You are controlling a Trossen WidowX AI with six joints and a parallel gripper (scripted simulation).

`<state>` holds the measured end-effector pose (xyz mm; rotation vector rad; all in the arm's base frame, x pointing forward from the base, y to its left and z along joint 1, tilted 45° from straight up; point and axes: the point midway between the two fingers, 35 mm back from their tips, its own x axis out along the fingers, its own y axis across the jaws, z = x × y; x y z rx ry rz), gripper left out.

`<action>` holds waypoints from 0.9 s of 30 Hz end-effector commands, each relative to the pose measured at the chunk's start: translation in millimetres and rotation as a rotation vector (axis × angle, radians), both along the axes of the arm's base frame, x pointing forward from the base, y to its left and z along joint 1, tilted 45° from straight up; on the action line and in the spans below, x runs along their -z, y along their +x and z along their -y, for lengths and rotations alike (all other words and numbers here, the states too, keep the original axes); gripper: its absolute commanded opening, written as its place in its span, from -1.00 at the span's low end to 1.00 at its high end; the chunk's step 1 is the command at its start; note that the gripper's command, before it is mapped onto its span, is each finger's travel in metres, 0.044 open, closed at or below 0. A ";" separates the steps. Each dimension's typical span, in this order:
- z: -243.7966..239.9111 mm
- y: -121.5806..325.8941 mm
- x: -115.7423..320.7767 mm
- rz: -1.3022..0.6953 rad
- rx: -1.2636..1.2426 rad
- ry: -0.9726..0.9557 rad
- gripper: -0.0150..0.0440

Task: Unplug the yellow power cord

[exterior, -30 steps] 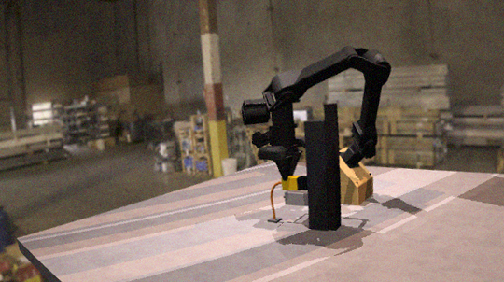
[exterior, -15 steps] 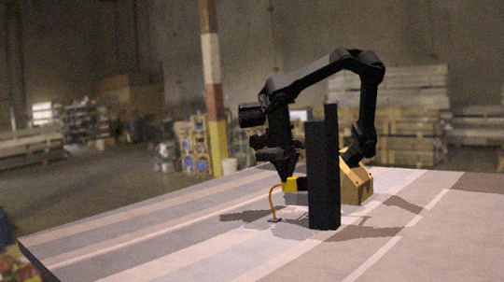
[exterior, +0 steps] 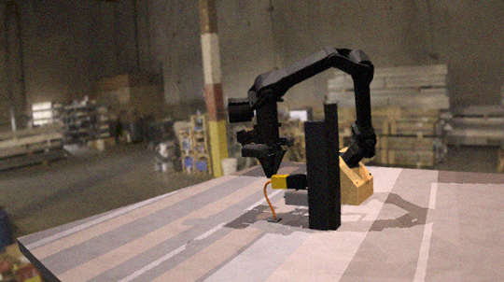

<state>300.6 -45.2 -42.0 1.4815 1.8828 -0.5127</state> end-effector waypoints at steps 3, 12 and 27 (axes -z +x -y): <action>-1.3 -0.4 -1.2 0.002 -0.002 0.000 0.04; 7.3 3.7 4.0 0.003 -0.002 -0.001 0.84; 47.9 17.4 31.2 0.004 -0.002 -0.004 1.00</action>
